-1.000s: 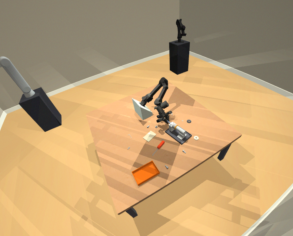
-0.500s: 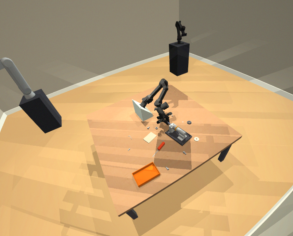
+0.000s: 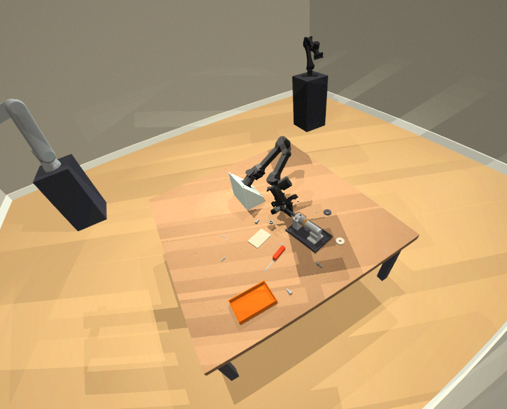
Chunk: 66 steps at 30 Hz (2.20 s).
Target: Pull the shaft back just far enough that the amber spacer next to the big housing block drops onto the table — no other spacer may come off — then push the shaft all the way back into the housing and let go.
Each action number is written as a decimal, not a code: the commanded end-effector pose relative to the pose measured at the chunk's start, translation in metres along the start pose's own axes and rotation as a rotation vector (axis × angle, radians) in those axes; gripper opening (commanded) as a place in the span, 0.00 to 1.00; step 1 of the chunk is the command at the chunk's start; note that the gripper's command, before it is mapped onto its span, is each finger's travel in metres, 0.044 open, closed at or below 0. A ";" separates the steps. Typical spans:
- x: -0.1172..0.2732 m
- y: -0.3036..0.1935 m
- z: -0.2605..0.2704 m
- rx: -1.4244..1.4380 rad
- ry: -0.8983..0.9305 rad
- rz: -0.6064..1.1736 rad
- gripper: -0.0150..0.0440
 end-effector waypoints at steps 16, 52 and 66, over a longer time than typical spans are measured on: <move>0.002 0.002 0.001 -0.002 0.002 0.001 0.25; 0.005 0.004 0.001 -0.002 0.002 0.000 0.25; 0.006 0.006 0.001 -0.002 0.002 0.000 0.25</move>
Point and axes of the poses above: the point midway between the two fingers, 35 mm back from their tips, its own x axis back along the fingers, its own z axis across the jaws, y = z × x, the point moved 4 cm from there along x, back along the fingers, and after that the axes turned 8 degrees about -x, right-handed, at the moved point
